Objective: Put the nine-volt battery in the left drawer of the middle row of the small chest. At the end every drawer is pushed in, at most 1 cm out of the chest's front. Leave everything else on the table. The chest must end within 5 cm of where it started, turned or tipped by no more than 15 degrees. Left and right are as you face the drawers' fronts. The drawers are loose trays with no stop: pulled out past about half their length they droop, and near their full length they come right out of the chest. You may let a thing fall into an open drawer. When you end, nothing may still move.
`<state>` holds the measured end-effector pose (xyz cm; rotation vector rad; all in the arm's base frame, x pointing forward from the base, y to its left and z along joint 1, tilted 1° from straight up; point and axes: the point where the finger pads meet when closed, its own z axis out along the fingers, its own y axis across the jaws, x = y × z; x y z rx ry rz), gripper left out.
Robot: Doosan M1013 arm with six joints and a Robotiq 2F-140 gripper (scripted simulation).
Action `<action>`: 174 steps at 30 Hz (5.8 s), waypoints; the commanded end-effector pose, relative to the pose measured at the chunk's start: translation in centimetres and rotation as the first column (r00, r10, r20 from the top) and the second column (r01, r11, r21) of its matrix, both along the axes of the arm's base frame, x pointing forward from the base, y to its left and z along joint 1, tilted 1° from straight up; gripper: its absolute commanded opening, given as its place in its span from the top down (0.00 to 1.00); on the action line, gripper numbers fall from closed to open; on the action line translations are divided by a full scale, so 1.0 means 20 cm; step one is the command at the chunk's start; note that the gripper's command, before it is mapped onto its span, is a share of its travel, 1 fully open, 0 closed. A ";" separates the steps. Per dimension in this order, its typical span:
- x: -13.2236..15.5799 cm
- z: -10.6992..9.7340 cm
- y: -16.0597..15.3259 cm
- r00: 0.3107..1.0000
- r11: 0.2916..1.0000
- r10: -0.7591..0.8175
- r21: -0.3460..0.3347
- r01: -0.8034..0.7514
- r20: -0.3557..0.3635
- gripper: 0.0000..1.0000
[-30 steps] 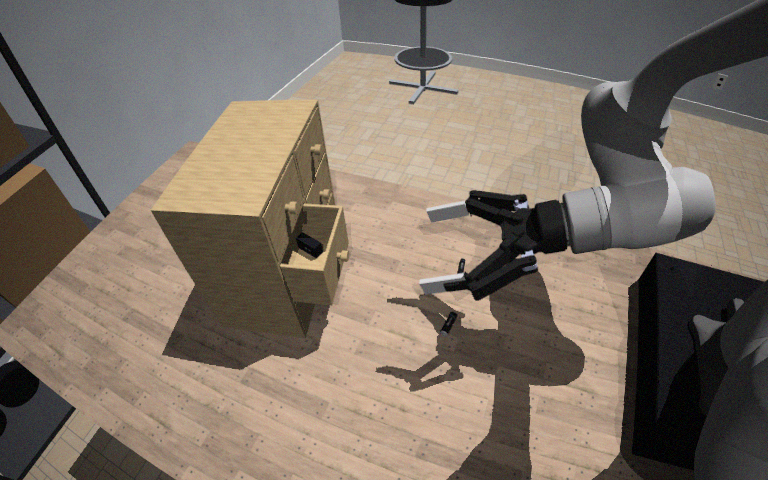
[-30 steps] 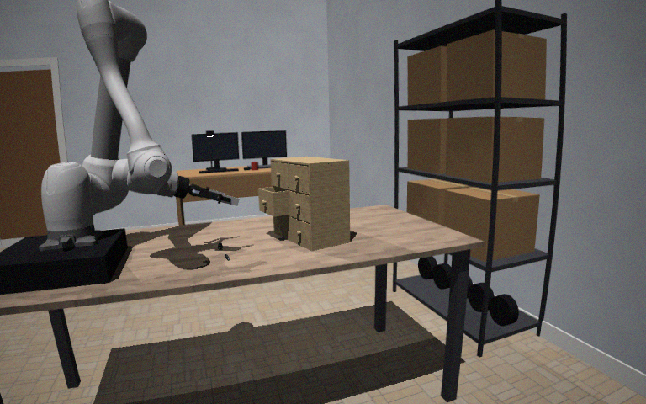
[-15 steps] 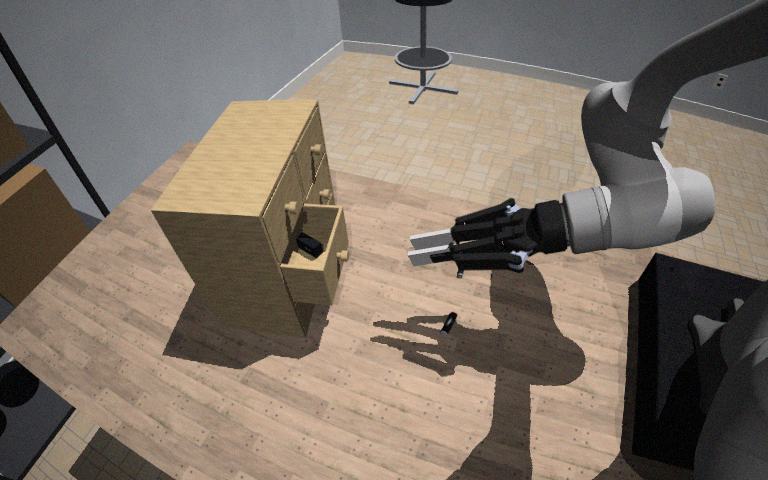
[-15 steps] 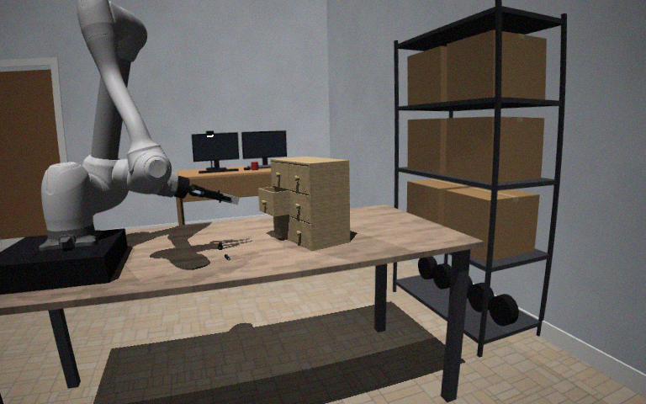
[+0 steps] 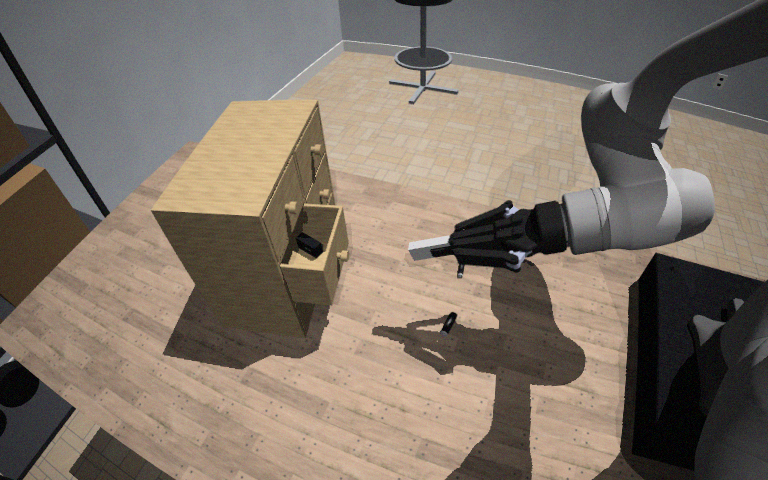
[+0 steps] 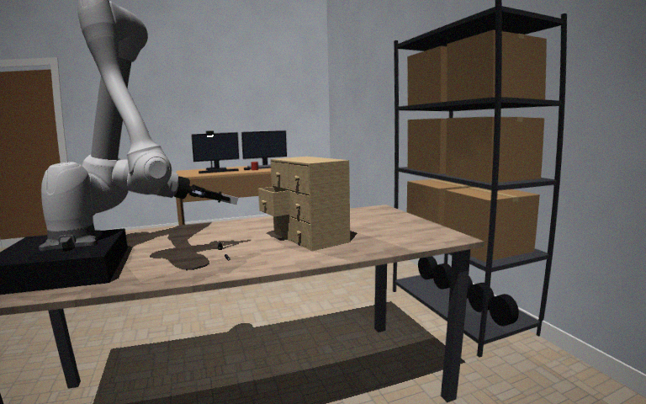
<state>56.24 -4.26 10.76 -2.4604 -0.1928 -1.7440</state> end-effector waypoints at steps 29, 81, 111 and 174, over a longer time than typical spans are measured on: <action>0.31 -0.10 0.06 1.000 1.000 0.001 -0.004 -0.001 0.002 1.00; 0.32 -0.11 0.06 1.000 1.000 0.001 -0.004 -0.001 0.002 1.00; 0.32 -0.10 0.06 1.000 1.000 0.001 -0.004 -0.001 0.002 1.00; 0.32 -0.08 0.06 1.000 1.000 0.001 -0.004 -0.001 0.002 1.00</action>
